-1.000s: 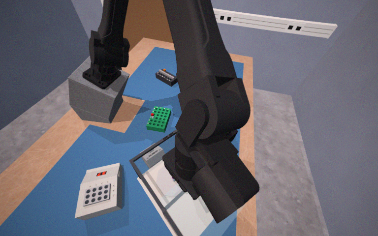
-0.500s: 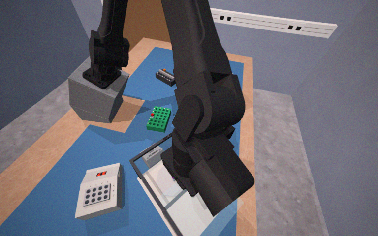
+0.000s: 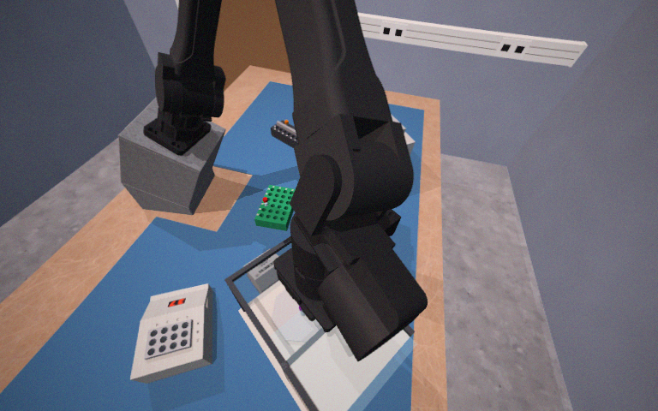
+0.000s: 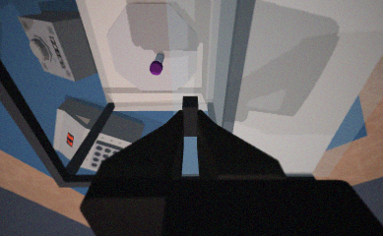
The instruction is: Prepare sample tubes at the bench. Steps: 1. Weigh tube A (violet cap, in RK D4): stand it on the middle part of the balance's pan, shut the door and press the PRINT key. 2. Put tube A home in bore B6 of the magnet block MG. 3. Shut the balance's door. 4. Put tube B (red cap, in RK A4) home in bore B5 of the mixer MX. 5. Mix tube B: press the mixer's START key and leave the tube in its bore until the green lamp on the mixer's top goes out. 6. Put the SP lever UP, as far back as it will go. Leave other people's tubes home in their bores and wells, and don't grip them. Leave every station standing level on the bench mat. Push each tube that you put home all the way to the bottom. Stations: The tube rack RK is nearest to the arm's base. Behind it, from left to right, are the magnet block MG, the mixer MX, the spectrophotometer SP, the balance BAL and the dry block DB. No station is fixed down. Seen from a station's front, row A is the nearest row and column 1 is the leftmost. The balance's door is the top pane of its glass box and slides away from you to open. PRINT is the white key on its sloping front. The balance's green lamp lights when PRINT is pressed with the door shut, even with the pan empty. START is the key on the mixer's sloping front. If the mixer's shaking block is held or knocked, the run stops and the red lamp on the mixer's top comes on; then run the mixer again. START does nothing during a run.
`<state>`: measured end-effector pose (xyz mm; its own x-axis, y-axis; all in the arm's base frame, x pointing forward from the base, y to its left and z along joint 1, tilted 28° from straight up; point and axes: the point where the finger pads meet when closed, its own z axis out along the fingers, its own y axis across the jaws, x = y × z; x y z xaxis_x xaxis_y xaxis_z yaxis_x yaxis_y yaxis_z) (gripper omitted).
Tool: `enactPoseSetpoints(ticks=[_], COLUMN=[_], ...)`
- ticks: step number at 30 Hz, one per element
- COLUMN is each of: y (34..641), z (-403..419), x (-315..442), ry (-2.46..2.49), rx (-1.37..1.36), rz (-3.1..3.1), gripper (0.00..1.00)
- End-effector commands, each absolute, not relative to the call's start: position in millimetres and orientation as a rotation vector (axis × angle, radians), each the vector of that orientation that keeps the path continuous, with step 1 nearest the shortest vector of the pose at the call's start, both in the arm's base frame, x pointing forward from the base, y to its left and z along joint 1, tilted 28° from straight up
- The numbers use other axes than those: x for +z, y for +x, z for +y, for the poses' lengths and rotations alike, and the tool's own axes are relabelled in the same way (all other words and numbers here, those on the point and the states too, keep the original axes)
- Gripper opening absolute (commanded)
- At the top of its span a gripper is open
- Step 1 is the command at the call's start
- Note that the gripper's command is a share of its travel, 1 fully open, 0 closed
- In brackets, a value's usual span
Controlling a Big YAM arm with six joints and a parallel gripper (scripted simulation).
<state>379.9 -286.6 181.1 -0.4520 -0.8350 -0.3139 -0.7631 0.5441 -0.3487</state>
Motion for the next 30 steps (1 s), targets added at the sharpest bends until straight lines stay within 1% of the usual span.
enactPoseSetpoints(ticks=[1,30], y=[372.3,353.8], z=[-289.6,-275.7], x=[190.8,181.1], ry=[-1.291,-1.293], rx=[-0.261,-0.26], rz=[2.323,2.321], gripper=[0.06,0.06])
